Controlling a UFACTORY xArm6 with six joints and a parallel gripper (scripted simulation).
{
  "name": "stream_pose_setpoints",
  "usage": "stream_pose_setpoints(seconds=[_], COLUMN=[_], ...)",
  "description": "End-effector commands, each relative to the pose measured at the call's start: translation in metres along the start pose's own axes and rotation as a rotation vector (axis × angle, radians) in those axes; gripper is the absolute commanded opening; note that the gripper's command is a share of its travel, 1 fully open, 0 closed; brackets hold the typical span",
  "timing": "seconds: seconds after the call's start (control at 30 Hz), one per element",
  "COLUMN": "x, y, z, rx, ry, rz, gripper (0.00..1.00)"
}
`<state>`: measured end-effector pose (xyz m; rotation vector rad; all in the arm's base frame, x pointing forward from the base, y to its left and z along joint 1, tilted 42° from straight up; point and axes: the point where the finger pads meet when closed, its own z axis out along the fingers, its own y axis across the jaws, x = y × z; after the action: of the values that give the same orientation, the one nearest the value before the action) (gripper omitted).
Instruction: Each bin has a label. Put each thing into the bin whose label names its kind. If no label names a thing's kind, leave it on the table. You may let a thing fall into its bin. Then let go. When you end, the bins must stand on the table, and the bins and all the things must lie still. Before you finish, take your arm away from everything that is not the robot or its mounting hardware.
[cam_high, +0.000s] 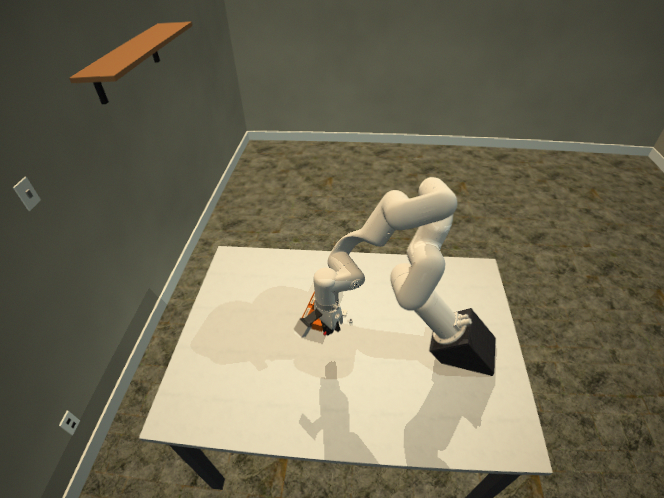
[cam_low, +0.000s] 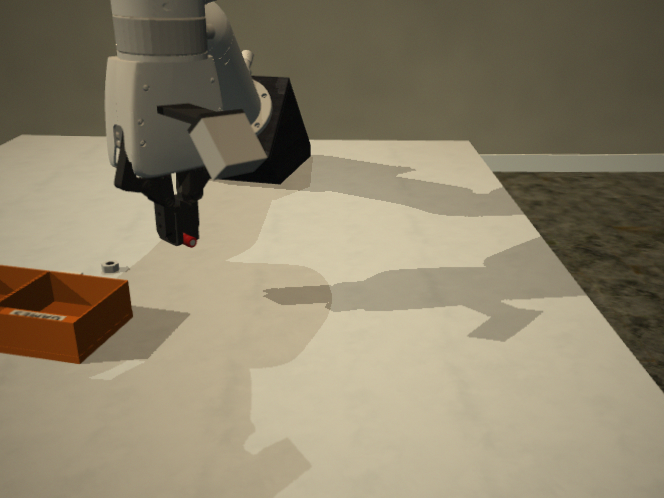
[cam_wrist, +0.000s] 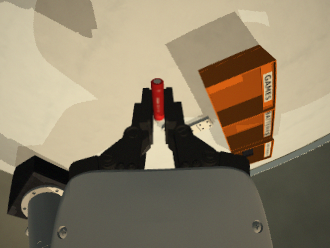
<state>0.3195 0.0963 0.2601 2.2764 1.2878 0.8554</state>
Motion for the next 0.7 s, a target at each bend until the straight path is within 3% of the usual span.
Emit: stream_pose_setpoints(seconds=[0.0,0.5,0.67], x=[-0.016,-0.057,-0.075], y=[0.024,0.079,0.103], z=[0.000,0.001,0.001], rx=[0.010,0.009,0.007], ry=[0.010,0.010,0.006], rz=[-0.003,-0.003,0.214], gripper=[0.00,0.00,0.00])
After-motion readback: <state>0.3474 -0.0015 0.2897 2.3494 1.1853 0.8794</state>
